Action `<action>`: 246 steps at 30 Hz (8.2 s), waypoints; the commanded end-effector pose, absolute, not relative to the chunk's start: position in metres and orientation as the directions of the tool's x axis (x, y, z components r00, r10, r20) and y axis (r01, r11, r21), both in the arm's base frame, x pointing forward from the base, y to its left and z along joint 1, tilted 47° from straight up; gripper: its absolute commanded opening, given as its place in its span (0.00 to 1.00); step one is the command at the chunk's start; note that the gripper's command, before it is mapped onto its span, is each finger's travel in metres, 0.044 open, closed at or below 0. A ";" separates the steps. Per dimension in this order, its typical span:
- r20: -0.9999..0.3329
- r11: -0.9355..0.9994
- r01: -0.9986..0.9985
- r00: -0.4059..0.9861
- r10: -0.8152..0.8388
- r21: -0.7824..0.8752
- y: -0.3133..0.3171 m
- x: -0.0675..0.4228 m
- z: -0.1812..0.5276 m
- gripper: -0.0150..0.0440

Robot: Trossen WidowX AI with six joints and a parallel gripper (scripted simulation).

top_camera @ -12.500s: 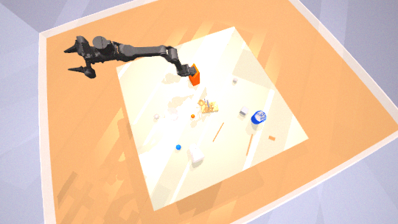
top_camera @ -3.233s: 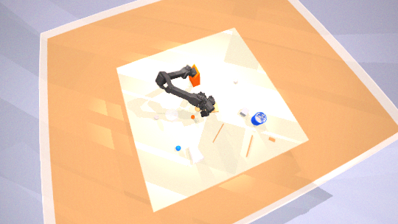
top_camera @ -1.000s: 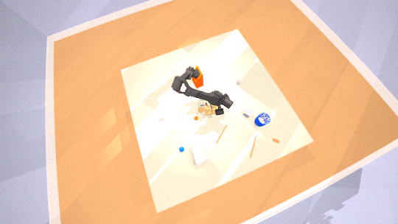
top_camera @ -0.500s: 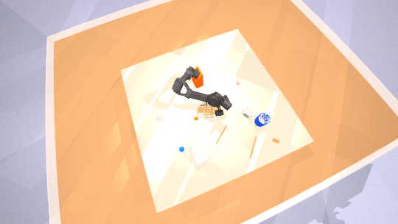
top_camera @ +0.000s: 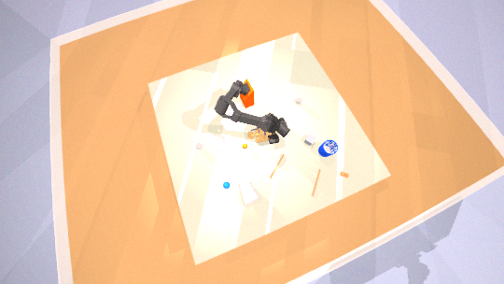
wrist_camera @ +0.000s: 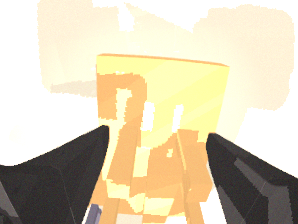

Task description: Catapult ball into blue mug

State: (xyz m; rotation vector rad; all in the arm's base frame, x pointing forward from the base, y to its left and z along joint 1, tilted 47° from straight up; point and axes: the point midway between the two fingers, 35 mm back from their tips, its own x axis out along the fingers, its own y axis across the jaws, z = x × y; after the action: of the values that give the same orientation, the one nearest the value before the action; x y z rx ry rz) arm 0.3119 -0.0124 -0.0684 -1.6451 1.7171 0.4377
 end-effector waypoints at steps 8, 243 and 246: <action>-0.686 0.133 -0.965 0.061 -0.725 -0.226 -0.012 0.312 -0.068 0.41; -0.689 0.541 -0.579 0.051 -0.723 -0.610 0.071 0.329 -0.146 0.92; -0.693 0.543 -0.580 0.051 -0.720 -0.607 0.100 0.330 -0.121 1.00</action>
State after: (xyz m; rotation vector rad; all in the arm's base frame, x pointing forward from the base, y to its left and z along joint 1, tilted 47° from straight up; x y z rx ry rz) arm 0.3274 0.0720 -0.1410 -1.1267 1.6445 -0.1630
